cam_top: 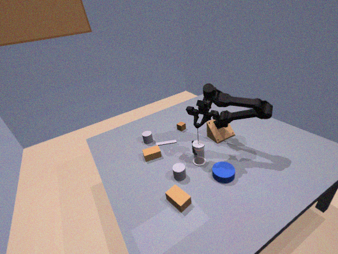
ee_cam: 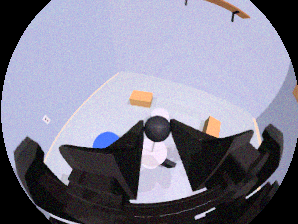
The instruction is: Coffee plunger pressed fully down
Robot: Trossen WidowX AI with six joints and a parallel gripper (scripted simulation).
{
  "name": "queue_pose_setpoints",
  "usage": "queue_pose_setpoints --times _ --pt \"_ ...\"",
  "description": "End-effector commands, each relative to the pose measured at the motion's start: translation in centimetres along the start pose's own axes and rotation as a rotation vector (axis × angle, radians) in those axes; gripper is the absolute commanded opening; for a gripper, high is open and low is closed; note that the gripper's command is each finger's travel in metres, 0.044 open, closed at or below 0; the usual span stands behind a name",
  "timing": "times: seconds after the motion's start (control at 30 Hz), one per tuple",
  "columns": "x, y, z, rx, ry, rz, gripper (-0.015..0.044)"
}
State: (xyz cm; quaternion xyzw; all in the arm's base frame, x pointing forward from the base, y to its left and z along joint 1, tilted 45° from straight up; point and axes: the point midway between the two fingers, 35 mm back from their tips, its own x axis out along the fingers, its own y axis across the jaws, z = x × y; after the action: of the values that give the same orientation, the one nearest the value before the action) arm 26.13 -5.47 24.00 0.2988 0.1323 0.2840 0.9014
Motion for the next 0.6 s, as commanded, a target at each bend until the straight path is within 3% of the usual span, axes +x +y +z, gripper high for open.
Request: queue_pose_setpoints --times 0.0,0.57 --pt "0.0 0.0 0.0 0.002 0.000 -0.001 0.0125" --pt "1.5 -0.6 -1.9 -0.001 0.014 -0.009 0.0125"
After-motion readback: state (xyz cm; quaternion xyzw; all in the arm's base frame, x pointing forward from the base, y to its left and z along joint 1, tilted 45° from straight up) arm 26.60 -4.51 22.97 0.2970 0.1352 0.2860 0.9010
